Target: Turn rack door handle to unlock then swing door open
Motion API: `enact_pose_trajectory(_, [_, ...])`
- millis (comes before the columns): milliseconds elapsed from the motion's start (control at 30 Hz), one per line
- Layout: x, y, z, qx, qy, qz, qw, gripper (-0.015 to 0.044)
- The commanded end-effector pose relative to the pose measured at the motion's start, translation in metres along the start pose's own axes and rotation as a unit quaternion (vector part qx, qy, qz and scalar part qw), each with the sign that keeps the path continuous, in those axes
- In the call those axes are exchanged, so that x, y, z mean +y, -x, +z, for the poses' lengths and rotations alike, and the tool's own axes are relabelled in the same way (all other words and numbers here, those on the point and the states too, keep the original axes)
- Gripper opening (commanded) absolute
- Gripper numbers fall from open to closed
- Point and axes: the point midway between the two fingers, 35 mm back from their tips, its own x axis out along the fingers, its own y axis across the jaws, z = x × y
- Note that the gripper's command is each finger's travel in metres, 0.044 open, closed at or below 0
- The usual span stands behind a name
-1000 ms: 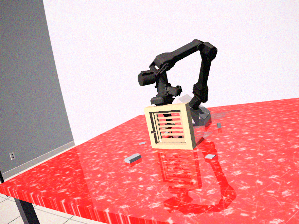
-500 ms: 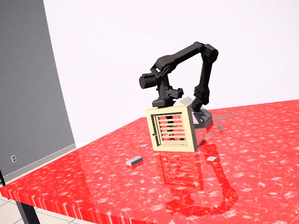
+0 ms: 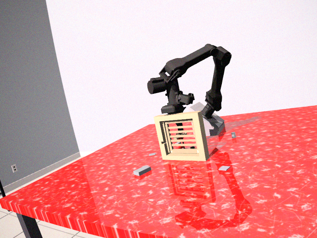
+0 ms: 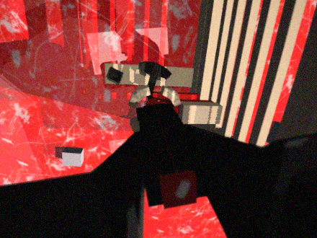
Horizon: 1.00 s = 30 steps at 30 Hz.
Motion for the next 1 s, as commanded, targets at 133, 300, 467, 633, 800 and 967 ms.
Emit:
enact_pose_trajectory(133, [0.0,0.0,0.001,-0.002,-0.001,0.0,1.0,0.0023])
enact_pose_trajectory(300, [0.003,0.0,0.003,-0.002,-0.046,0.0,0.999,0.0023])
enact_pose_trajectory(467, [0.006,0.0,0.005,-0.002,-0.1,0.0,0.995,0.0023])
enact_pose_trajectory(633, [0.009,0.0,0.008,-0.002,-0.154,0.0,0.988,0.0023])
enact_pose_trajectory(800, [0.014,0.0,0.011,-0.002,-0.206,0.0,0.979,0.0023])
enact_pose_trajectory(967, [0.02,0.0,0.017,-0.002,-0.256,0.001,0.967,0.0023])
